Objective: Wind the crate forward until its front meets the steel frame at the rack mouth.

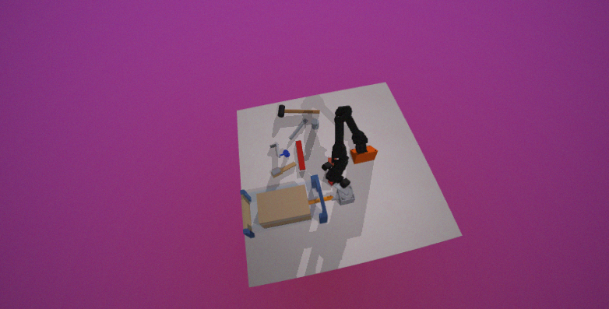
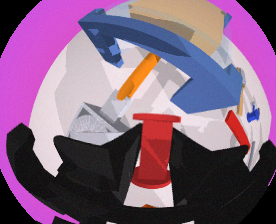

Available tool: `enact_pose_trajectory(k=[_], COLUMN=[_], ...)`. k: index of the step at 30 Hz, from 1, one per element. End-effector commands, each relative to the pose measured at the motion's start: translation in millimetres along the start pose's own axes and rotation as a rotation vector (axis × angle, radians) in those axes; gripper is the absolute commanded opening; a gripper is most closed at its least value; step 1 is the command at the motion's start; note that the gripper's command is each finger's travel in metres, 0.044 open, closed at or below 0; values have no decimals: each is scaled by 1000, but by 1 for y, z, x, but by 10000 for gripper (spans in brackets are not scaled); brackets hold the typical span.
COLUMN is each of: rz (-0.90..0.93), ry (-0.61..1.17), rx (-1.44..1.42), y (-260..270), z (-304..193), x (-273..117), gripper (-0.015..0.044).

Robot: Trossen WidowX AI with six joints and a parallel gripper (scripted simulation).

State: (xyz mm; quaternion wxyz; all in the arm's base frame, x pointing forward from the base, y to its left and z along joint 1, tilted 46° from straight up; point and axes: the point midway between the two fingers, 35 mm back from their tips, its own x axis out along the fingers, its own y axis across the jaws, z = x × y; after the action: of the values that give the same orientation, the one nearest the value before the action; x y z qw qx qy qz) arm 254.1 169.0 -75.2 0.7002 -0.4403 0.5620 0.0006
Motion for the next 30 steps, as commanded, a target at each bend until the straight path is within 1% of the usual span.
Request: enact_pose_trajectory(k=[1, 30], rz=[5, 5], ry=[-1, -4], rx=[5, 7], y=[3, 26], z=[8, 45], x=[5, 21], gripper=[0, 0])
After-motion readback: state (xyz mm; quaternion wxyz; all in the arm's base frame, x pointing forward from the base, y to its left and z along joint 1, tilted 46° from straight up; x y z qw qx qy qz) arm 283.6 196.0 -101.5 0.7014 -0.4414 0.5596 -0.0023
